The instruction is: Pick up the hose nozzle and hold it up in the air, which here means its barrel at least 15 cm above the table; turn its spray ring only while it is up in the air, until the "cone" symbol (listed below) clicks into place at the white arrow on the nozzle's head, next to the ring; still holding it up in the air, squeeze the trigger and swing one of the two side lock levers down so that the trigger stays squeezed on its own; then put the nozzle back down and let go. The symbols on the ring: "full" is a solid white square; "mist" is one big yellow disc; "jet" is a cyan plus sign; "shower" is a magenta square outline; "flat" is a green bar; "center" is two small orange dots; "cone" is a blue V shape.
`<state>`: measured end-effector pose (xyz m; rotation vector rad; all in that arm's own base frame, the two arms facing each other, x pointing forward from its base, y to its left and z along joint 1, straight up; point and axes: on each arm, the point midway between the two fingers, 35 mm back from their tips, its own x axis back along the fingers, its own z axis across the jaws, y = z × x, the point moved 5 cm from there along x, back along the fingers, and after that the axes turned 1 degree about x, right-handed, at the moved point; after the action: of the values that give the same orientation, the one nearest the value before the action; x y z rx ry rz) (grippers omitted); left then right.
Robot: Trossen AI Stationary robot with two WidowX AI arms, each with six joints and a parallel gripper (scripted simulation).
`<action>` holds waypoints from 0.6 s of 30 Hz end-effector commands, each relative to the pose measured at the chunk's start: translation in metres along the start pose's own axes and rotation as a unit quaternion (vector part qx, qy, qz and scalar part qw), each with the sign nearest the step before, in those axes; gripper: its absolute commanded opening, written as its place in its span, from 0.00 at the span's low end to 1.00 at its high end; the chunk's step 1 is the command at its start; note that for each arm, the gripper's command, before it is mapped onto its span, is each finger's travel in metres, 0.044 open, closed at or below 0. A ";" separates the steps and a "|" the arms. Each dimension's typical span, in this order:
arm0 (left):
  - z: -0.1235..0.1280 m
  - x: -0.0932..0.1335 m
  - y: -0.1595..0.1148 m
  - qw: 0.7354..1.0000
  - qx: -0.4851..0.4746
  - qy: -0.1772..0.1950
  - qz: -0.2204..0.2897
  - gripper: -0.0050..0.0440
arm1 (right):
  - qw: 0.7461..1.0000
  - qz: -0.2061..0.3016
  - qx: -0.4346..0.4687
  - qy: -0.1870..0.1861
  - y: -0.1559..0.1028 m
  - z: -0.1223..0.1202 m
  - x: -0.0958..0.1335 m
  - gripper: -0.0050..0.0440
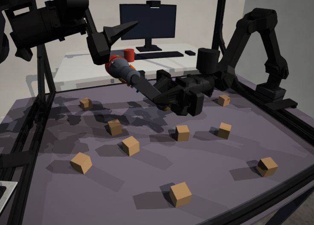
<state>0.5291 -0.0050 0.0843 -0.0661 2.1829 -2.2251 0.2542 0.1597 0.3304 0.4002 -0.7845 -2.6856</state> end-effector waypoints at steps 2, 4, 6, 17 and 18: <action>0.001 0.000 -0.003 1.000 -0.001 0.000 0.007 0.10 | 0.999 0.016 -0.043 0.004 -0.023 0.001 0.004 0.92; 0.001 0.000 -0.003 1.000 -0.001 0.000 0.007 0.10 | 0.998 0.020 -0.060 0.007 -0.030 0.003 0.007 0.92; 0.001 0.000 -0.003 1.000 -0.001 0.000 0.007 0.10 | 0.997 0.024 -0.075 0.010 -0.037 0.006 0.009 0.92; 0.001 0.000 -0.003 1.000 -0.001 0.000 0.007 0.10 | 0.987 0.040 -0.156 0.018 -0.063 0.011 0.019 0.92; 0.001 0.000 -0.003 1.000 -0.001 0.000 0.007 0.10 | 0.985 0.041 -0.165 0.019 -0.066 0.011 0.021 0.92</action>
<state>0.5291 -0.0052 0.0843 -0.0659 2.1832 -2.2253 0.2232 0.2024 0.3095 0.3598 -0.4006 -2.6624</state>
